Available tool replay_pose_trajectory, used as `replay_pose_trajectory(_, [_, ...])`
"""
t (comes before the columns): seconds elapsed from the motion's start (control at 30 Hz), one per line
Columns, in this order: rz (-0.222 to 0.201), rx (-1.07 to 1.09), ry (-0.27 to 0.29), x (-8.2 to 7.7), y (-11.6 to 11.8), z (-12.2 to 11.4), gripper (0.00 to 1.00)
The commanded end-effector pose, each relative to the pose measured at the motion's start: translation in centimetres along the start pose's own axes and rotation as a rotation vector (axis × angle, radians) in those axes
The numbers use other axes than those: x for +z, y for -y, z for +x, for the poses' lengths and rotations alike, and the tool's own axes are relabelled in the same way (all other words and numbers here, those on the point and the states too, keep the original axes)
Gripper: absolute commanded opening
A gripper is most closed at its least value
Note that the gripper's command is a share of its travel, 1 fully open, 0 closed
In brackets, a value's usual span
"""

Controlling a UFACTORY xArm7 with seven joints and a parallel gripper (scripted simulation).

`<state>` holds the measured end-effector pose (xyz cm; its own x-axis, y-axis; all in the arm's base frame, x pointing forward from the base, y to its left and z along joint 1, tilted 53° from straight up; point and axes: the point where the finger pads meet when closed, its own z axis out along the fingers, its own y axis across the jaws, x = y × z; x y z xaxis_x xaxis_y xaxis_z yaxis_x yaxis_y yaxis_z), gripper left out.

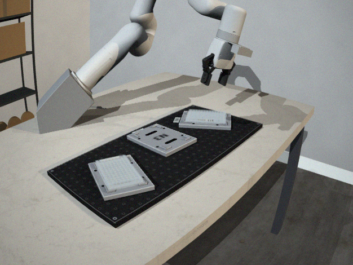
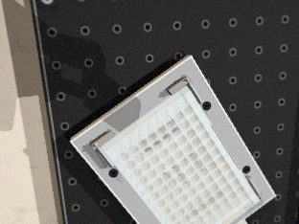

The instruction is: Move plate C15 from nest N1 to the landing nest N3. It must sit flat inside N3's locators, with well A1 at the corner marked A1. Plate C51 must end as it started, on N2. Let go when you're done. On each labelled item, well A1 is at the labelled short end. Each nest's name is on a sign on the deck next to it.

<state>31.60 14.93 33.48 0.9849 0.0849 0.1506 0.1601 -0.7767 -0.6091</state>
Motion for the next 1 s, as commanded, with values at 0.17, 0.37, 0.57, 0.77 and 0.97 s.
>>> replay_pose_trajectory(0.17, [0.064, -0.214, -0.087, 0.1, -1.0, -0.1, 1.0])
replay_pose_trajectory(0.37, [0.097, -0.395, -0.165, 0.3, -1.6, -0.3, 1.0])
replay_pose_trajectory(0.57, [0.108, -0.515, -0.222, 0.8, -2.5, -0.7, 1.0])
replay_pose_trajectory(0.77, [0.114, -0.628, -0.276, 0.8, -2.5, -0.7, 1.0])
replay_pose_trajectory(0.97, [0.114, -0.628, -0.276, 0.8, -2.5, -0.7, 1.0])
